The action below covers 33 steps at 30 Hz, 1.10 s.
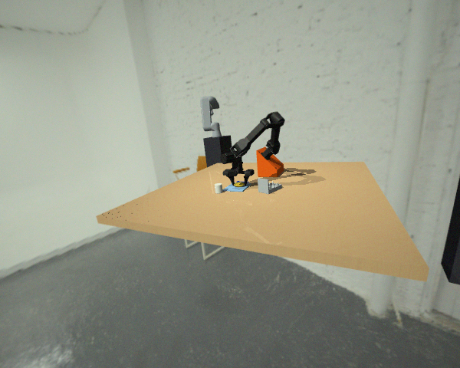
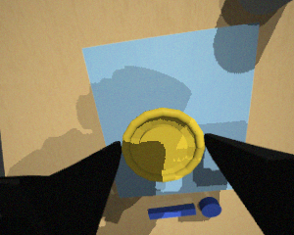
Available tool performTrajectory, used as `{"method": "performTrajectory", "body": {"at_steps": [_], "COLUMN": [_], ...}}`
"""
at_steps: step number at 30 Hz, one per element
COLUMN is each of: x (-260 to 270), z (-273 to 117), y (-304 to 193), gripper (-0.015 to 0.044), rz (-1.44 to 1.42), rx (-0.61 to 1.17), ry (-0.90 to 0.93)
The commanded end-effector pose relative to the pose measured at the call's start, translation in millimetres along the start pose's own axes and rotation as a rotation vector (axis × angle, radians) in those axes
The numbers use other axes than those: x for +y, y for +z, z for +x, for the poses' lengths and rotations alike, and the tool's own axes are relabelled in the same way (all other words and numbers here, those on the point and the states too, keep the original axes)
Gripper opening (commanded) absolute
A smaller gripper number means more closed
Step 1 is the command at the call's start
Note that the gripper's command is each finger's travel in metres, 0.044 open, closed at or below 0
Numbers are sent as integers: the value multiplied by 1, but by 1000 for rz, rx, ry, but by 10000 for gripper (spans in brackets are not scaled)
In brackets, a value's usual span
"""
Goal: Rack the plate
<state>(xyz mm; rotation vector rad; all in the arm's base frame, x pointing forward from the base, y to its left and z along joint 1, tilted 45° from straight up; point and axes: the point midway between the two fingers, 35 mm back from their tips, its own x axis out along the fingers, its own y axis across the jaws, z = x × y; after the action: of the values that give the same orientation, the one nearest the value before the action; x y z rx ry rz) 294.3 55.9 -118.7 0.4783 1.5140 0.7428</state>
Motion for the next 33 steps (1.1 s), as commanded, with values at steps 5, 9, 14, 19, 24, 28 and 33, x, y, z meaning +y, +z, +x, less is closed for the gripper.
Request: {"method": "performTrajectory", "body": {"at_steps": [5, 9, 14, 19, 24, 28, 33], "x": [0, 0, 0, -5, -8, -9, -9], "z": [0, 0, -3, -33, -65, -91, -122], "y": [0, 0, 1, 8, 12, 13, 12], "gripper": [339, 312, 220, 89, 0, 0, 0], "rz": [4, 4, 4, 5, 6, 6, 6], "rx": [-1, -1, -2, -4, -4, -4, -4], "ry": [3, 3, 1, -8, -13, -15, -15]}}
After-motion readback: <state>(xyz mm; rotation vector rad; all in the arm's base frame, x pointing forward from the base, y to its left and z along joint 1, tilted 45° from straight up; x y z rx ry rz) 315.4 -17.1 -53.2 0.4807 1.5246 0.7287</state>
